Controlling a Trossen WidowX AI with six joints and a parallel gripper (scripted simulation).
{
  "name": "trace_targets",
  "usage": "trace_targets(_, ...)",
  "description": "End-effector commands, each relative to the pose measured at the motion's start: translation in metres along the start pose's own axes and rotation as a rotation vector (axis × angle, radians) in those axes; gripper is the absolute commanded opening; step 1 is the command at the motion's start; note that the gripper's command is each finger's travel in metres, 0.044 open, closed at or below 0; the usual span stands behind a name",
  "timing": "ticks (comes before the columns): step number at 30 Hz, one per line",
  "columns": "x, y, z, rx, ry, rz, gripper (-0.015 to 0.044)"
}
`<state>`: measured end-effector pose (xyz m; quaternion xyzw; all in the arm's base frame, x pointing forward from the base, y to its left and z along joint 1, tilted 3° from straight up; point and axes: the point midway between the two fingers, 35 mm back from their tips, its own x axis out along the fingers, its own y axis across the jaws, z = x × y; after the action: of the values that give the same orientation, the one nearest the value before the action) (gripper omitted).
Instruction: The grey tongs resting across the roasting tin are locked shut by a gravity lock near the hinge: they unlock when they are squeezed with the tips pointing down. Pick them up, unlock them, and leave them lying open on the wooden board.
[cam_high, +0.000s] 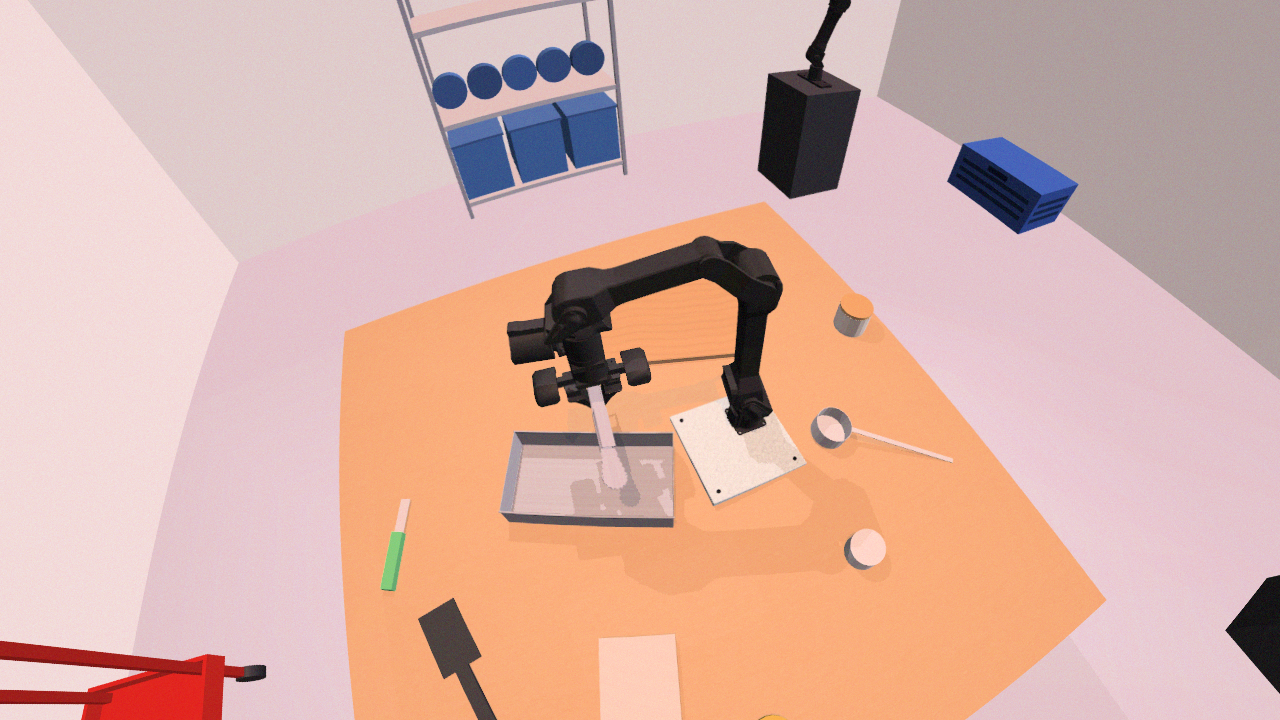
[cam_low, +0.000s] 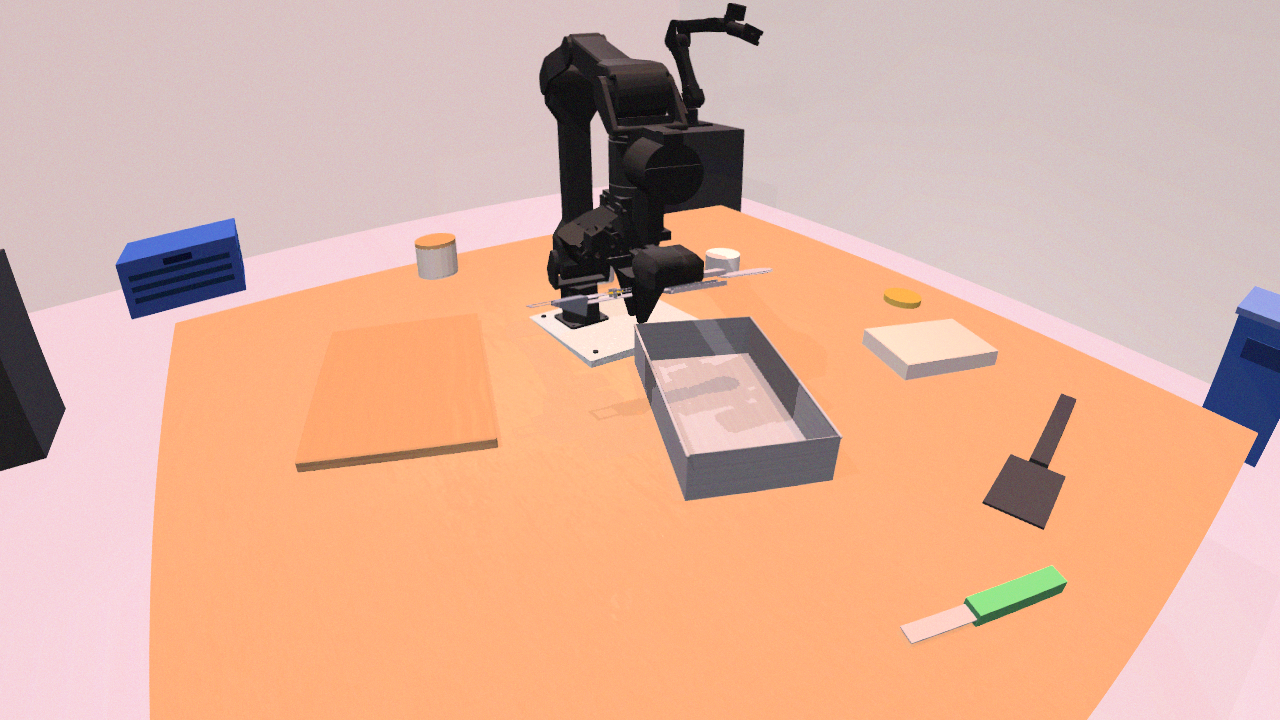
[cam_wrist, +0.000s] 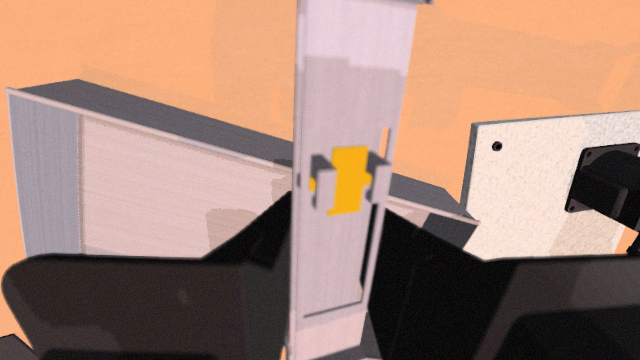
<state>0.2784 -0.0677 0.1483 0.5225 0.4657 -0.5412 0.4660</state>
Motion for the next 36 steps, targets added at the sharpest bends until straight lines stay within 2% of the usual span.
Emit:
trace_targets(1, -0.006, 0.001, 0.015, -0.064, -0.007, 0.004, -0.0150)
trace_targets(22, -0.034, -0.010, 0.101, -0.485, -0.021, -0.004, -0.0150)
trace_targets(36, -0.037, -0.023, 0.138, -0.660, -0.024, -0.006, -0.0150)
